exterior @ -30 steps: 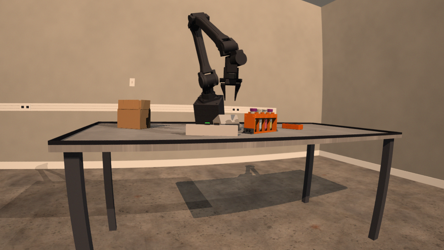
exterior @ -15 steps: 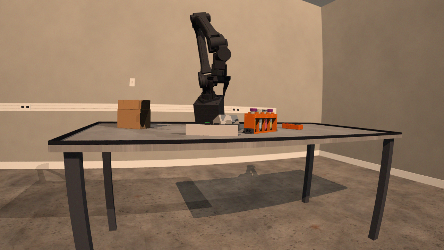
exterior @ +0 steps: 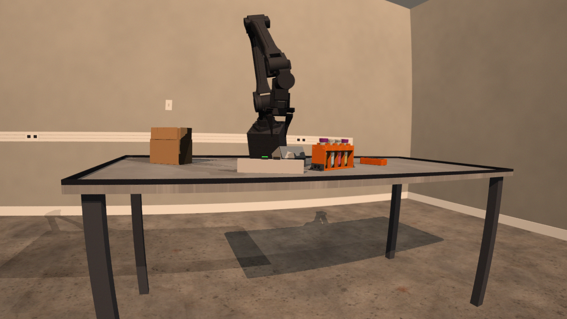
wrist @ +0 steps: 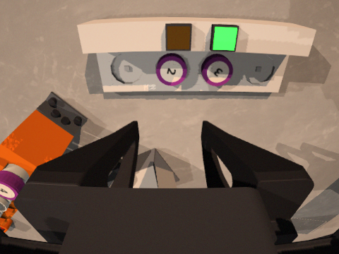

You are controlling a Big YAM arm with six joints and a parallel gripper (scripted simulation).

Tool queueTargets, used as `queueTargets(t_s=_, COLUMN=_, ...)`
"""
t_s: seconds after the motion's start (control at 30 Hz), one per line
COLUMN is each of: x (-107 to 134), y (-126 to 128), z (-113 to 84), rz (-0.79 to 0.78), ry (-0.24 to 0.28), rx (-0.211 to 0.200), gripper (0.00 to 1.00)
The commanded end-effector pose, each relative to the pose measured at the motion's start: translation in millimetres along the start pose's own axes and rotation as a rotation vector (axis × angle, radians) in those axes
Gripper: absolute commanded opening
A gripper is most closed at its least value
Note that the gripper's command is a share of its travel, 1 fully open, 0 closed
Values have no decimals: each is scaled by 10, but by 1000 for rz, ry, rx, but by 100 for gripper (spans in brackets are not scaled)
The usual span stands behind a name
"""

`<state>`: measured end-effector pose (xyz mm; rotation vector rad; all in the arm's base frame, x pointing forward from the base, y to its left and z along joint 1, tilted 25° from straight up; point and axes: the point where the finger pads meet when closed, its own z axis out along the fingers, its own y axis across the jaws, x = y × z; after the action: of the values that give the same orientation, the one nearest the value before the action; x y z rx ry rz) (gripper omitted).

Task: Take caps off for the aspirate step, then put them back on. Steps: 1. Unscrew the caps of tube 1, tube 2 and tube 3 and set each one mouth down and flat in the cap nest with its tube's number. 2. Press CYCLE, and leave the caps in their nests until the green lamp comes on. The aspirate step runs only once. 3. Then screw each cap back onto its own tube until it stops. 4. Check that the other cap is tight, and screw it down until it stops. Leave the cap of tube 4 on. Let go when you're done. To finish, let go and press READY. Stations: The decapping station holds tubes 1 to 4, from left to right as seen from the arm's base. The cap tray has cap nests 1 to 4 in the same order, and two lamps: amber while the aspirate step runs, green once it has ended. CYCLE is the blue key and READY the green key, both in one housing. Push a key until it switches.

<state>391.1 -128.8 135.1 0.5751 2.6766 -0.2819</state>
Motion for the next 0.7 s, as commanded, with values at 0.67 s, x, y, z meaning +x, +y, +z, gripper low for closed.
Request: queueTargets(t_s=0.67, x=-102, y=-47, z=1008, rz=-4, ry=-9, rx=5, gripper=47)
